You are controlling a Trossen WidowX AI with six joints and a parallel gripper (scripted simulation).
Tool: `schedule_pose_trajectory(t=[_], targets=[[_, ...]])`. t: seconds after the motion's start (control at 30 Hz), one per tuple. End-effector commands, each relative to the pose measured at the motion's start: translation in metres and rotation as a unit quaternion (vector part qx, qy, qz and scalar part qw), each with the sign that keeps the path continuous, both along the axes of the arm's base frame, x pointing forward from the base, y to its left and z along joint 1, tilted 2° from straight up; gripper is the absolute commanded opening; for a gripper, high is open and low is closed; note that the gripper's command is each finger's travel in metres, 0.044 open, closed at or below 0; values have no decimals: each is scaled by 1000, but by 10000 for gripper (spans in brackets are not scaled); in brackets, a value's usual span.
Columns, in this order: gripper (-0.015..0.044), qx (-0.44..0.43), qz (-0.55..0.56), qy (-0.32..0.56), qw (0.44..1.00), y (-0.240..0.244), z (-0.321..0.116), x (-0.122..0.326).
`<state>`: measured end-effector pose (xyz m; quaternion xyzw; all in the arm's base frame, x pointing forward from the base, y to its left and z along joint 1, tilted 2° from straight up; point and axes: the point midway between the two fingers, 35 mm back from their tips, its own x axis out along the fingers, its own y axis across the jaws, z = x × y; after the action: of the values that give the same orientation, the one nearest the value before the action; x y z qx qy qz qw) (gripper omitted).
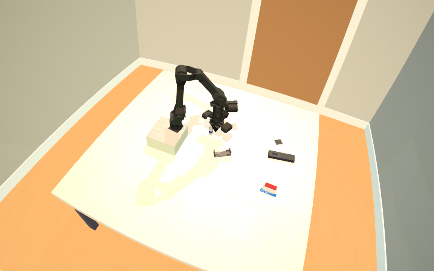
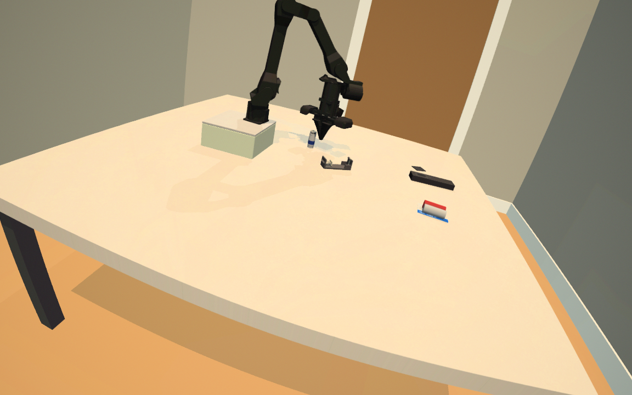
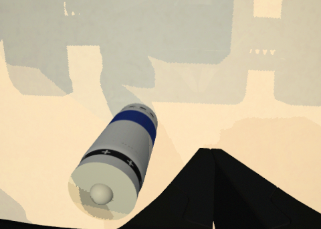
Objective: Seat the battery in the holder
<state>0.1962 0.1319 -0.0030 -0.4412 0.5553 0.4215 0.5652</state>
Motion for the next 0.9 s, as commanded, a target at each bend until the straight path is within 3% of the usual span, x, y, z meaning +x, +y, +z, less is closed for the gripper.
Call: schedule_pose_trajectory(t=[0.0, 0.87], targets=[[0, -1, -1, 0, 1000, 1, -1, -8], [0, 0, -1, 1, 1000, 12, -3, -49]])
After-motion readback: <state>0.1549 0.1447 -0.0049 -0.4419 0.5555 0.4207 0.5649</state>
